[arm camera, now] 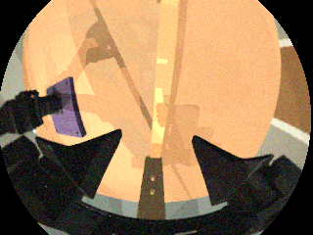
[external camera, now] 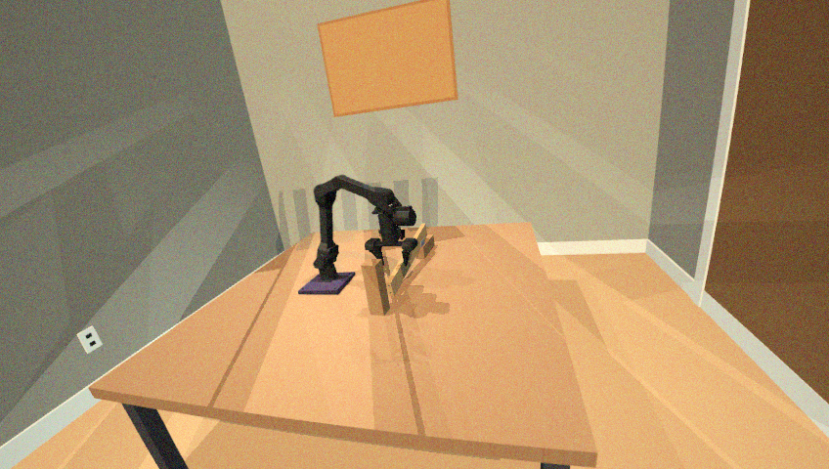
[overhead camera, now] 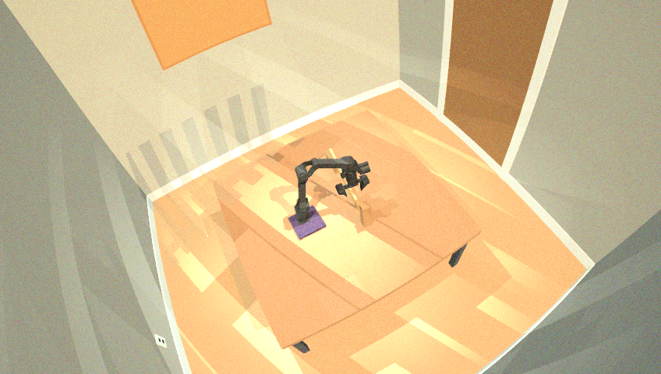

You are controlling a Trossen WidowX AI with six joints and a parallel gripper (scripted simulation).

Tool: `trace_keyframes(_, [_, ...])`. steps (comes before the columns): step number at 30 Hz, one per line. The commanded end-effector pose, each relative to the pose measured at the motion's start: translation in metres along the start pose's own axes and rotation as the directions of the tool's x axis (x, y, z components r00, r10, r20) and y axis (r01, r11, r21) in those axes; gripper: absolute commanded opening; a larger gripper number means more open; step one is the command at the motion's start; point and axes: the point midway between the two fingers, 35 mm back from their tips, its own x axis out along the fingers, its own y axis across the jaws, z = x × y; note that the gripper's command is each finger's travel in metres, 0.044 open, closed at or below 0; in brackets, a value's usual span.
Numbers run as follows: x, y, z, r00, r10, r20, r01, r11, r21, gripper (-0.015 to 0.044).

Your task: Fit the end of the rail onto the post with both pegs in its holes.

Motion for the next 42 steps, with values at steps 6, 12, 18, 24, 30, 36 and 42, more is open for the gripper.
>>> trace_keyframes(6, [0.012,-0.002,0.001,1.0,0.007,0.004,-0.007,1.0,-0.013,0.044])
trace_keyframes(12, [0.022,-0.003,0.001,1.0,0.007,0.004,-0.007,1.0,-0.013,0.044])
trace_keyframes(18, [0.032,-0.003,0.001,1.0,0.007,0.004,-0.007,1.0,-0.013,0.044])
trace_keyframes(24, [0.041,-0.003,0.0,1.0,0.007,0.004,-0.007,1.0,-0.013,0.044])
trace_keyframes(30, [0.051,-0.003,0.0,1.0,0.007,0.004,-0.007,1.0,-0.013,0.044])
trace_keyframes(36, [0.061,-0.002,0.0,1.0,0.007,0.004,-0.007,1.0,-0.013,0.044])
trace_keyframes(42, [0.069,-0.001,0.0,1.0,0.007,0.004,-0.007,1.0,-0.013,0.044])
